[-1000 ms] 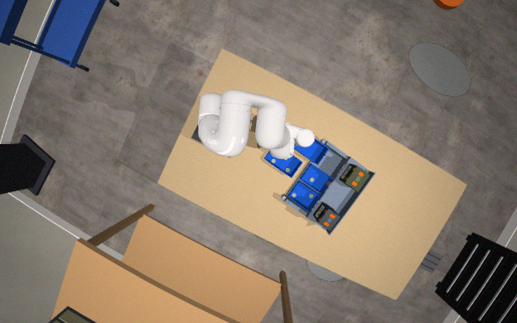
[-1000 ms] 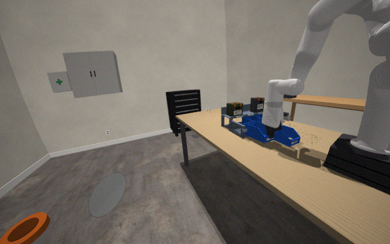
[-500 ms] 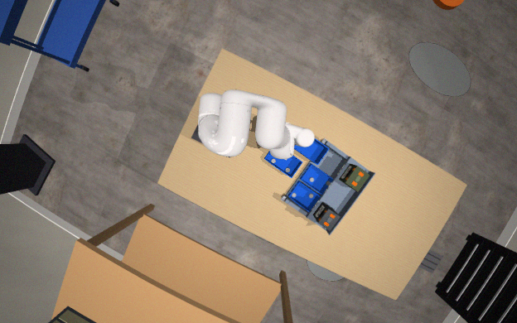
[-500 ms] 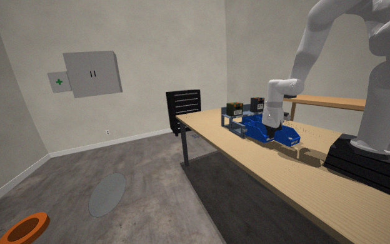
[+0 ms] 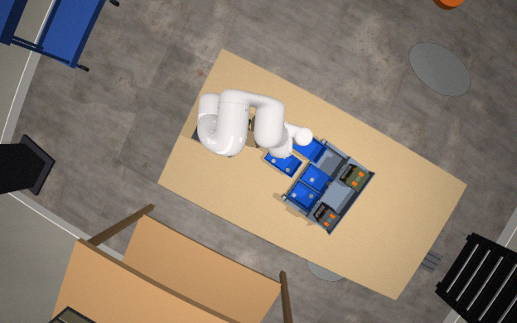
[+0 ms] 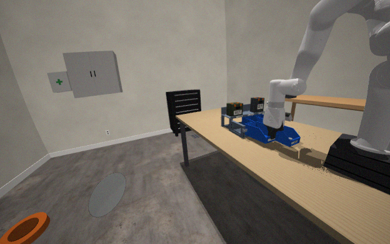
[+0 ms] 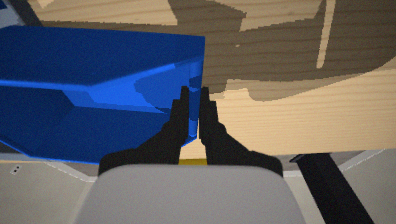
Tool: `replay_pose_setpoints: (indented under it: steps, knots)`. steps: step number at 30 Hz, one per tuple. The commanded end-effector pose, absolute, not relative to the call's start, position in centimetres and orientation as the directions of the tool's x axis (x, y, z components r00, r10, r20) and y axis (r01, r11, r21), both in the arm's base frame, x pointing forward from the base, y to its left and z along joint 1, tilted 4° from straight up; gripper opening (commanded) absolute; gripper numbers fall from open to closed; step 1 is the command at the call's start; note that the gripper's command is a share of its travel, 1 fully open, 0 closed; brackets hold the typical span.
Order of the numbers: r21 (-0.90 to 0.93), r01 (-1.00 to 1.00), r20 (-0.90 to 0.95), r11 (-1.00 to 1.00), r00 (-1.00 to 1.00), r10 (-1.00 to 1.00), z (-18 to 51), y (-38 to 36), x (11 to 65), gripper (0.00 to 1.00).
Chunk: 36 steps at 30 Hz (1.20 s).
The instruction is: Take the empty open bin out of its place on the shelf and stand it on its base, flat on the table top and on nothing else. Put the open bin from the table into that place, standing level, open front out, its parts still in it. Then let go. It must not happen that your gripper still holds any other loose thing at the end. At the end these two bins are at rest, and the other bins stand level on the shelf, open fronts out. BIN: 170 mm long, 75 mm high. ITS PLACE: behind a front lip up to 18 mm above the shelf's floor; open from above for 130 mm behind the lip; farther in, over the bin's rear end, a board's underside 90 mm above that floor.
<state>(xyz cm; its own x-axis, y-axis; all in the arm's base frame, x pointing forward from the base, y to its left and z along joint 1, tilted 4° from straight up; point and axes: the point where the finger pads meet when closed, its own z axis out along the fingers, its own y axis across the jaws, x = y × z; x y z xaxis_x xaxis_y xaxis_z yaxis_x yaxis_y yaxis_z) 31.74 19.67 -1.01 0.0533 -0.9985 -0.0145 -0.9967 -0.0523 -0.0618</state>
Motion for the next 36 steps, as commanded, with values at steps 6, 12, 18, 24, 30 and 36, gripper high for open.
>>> replay_pose_setpoints:
  steps: [6,12,18,24,30,36]
  knots:
    - [-0.065,-0.997,-0.016,-0.052,0.053,-0.998,-1.0,19.7,30.8,0.0]
    - [-0.065,-0.997,-0.016,-0.052,0.053,-0.998,-1.0,19.6,29.9,0.0]
    - [-0.065,-0.997,-0.016,-0.052,0.053,-0.998,-1.1,19.6,29.4,0.0]
    - [-0.065,-0.997,-0.016,-0.052,0.053,-0.998,-1.1,19.6,29.2,0.0]
    - [-0.065,-0.997,-0.016,-0.052,0.053,-0.998,-1.1,19.6,29.1,0.0]
    - [-0.065,-0.997,-0.016,-0.052,0.053,-0.998,-1.1,19.6,29.1,0.0]
